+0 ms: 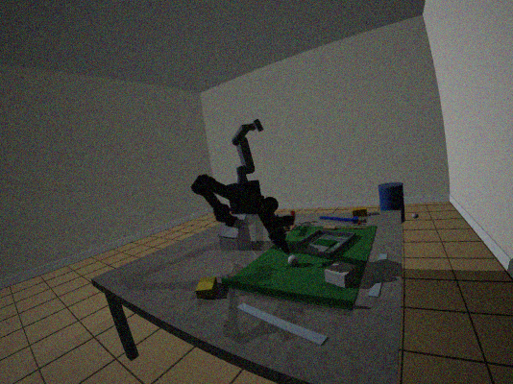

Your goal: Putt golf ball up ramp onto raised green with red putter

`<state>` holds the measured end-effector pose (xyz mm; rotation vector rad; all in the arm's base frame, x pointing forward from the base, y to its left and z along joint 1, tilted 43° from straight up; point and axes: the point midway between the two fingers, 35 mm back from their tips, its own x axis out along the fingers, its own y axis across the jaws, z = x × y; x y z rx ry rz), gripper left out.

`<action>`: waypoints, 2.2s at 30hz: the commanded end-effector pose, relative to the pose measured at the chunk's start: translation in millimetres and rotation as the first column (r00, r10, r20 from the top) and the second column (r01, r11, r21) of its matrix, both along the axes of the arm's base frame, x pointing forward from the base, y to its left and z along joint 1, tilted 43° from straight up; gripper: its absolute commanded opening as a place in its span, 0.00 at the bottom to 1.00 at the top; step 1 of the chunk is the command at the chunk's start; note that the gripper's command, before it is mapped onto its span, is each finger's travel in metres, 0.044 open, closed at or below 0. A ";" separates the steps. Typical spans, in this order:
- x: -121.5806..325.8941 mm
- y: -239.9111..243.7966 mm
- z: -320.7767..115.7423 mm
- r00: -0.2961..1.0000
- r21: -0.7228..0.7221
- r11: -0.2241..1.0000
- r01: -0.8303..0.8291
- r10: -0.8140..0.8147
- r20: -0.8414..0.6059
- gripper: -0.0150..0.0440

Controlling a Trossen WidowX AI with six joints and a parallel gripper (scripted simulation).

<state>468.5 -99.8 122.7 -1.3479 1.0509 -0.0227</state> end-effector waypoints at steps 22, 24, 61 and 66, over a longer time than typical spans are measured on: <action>-192.9 251.8 -222.7 0.516 0.221 0.858 -0.463 0.464 -0.720 1.00; -223.0 258.1 -234.6 0.435 0.221 0.843 -0.491 0.457 -0.776 1.00; -263.1 221.5 -291.0 0.303 0.207 0.819 -0.535 0.415 -0.858 1.00; -262.5 216.1 -296.9 0.303 0.206 0.819 -0.535 0.414 -0.858 1.00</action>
